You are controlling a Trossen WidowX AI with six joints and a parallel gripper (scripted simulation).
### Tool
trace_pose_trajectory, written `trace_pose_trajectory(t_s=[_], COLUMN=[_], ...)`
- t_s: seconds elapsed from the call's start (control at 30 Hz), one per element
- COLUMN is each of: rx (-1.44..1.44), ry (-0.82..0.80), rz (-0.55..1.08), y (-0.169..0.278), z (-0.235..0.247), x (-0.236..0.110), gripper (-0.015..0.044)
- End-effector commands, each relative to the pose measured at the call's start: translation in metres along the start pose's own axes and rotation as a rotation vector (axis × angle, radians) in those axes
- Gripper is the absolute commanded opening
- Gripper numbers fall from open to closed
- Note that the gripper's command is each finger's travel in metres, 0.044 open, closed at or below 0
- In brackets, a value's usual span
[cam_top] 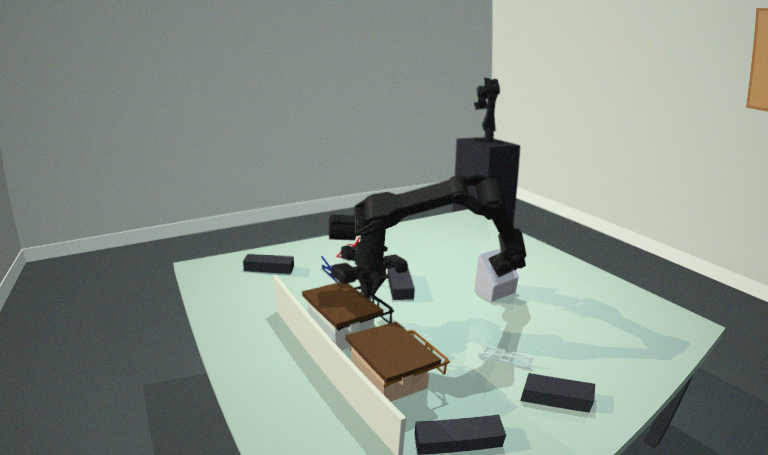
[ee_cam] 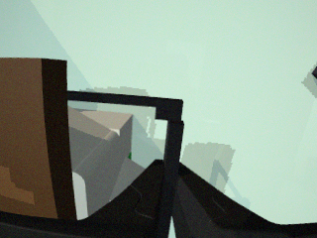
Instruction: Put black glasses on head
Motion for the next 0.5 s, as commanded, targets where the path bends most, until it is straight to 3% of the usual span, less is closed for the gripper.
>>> trace_pose_trajectory(t_s=[0.0, 0.47], rx=[0.005, 0.005], ry=[-0.006, -0.006], rz=[0.004, 0.004], y=[0.0001, 0.0001], z=[0.0032, 0.0032], x=[-0.0006, 0.0013], gripper=[0.0, 0.0])
Point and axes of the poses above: the point midway between the two fingers, 35 mm back from their tips, its own x axis out along the fingers, its own z axis across the jaws, y = z × x, the point moved 6 cm from there along -x, back along the fingers, and after that the axes turned 8 degrees about -x, right-handed, at the moved point
